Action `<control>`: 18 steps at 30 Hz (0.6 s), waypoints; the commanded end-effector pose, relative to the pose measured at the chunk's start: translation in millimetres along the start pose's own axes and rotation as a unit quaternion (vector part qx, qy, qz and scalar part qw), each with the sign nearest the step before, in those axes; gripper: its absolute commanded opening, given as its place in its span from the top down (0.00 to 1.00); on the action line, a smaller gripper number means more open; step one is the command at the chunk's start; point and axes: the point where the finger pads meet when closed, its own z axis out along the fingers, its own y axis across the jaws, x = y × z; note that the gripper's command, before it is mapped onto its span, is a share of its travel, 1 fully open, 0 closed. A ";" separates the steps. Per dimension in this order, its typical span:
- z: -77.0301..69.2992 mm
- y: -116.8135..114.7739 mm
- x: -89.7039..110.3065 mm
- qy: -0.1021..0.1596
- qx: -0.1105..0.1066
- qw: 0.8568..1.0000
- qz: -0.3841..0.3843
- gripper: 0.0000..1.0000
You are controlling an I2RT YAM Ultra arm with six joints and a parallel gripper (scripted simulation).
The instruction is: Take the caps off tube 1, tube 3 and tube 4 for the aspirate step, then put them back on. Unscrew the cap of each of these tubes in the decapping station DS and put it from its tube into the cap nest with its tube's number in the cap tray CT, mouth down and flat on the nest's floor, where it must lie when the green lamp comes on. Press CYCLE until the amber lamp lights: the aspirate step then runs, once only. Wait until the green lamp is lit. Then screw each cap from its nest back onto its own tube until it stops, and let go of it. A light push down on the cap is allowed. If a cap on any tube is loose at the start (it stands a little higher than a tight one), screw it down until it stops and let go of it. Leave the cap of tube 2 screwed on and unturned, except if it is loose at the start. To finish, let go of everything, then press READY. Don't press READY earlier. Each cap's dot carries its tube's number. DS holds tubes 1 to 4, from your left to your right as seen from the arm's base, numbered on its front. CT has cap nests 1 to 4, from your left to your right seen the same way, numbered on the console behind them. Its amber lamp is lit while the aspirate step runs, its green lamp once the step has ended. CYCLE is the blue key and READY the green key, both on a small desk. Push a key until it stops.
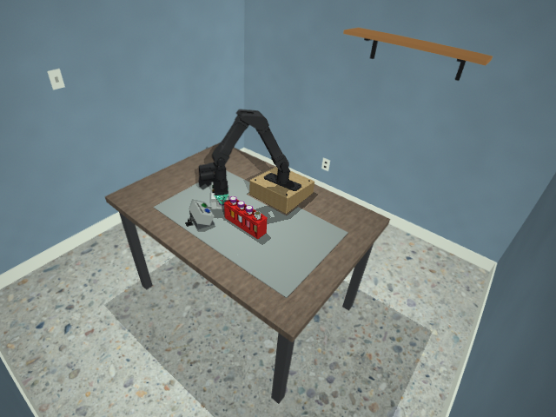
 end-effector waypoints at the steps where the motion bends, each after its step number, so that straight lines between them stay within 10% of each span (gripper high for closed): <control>1: -2.7 0.5 -4.2 -0.009 -0.002 1.000 0.000 1.00; 3: -2.7 0.5 -4.2 -0.009 -0.002 1.000 0.000 1.00; 4: -2.7 0.5 -4.2 -0.009 -0.002 1.000 0.000 0.53; 18: -2.7 0.5 -4.2 -0.009 -0.002 1.000 0.000 0.53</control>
